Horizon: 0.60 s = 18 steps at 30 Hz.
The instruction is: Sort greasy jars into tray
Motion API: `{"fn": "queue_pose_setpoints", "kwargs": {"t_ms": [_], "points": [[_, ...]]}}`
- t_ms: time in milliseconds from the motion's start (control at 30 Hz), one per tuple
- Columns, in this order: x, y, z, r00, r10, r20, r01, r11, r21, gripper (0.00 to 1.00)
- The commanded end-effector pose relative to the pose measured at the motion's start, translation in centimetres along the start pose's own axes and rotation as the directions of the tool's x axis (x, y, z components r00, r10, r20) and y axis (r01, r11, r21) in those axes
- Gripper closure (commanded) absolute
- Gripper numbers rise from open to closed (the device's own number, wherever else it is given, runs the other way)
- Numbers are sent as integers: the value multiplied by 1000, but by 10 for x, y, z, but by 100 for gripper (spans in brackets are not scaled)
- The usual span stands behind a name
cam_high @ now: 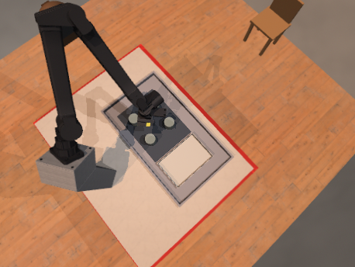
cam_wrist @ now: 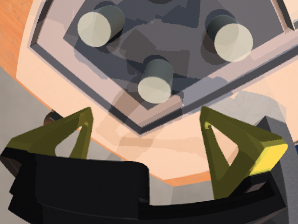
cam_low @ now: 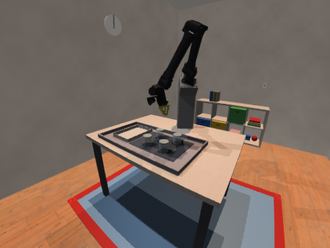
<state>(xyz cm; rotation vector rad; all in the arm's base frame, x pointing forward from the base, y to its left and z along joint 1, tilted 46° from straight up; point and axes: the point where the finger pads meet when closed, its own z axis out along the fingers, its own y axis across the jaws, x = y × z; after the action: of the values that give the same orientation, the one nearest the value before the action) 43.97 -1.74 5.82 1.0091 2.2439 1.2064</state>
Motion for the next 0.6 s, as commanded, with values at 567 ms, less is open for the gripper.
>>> {"fn": "queue_pose_setpoints", "kwargs": {"t_ms": [567], "points": [[-9, -2, -3, 970, -242, 23, 239, 966, 100, 0]]}}
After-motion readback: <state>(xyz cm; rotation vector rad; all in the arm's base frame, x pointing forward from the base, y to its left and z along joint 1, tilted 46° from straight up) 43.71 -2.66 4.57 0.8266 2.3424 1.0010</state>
